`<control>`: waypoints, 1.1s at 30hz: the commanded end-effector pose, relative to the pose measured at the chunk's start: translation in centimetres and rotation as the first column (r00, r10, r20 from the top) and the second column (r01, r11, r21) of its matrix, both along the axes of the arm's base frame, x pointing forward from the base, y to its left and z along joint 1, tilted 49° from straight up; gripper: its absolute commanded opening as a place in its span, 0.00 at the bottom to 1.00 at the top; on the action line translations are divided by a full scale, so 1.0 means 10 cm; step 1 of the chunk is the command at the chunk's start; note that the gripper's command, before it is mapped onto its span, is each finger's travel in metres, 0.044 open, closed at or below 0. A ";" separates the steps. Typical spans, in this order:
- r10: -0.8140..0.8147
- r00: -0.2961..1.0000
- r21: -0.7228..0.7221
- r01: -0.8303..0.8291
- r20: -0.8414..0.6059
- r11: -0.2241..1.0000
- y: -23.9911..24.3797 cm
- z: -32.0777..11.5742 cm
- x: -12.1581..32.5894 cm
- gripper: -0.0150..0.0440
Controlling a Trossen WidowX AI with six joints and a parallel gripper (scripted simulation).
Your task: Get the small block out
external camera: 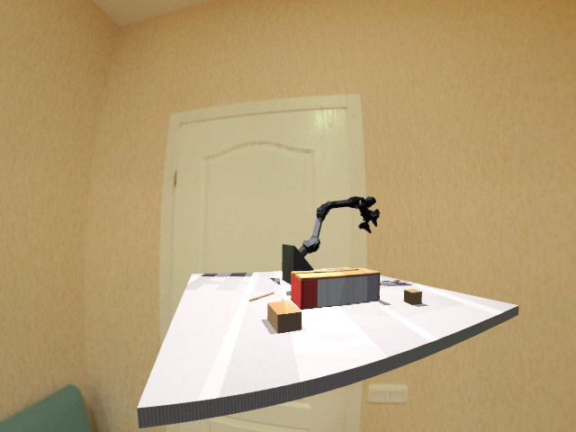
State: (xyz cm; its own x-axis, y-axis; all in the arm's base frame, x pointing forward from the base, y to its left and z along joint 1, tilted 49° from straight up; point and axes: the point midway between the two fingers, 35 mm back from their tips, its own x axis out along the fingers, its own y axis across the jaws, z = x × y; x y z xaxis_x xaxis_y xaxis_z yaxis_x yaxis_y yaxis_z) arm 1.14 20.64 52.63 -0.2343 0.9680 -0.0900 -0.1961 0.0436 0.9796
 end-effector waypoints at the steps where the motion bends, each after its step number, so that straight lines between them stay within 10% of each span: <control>1: -0.099 0.993 -0.134 0.090 -0.063 0.987 0.34 -0.38 0.54 0.93; 18: -0.467 0.818 -0.565 0.222 -0.335 0.794 0.33 -2.21 2.52 0.93; 33: -0.683 0.280 -0.710 0.010 -0.674 0.705 -0.93 -4.22 3.27 0.93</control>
State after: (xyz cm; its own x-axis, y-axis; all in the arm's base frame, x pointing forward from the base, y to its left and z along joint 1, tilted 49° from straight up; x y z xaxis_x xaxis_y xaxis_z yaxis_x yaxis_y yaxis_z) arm 33.92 14.33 14.58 -0.1121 0.8048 -0.5829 0.8003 0.4208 0.4270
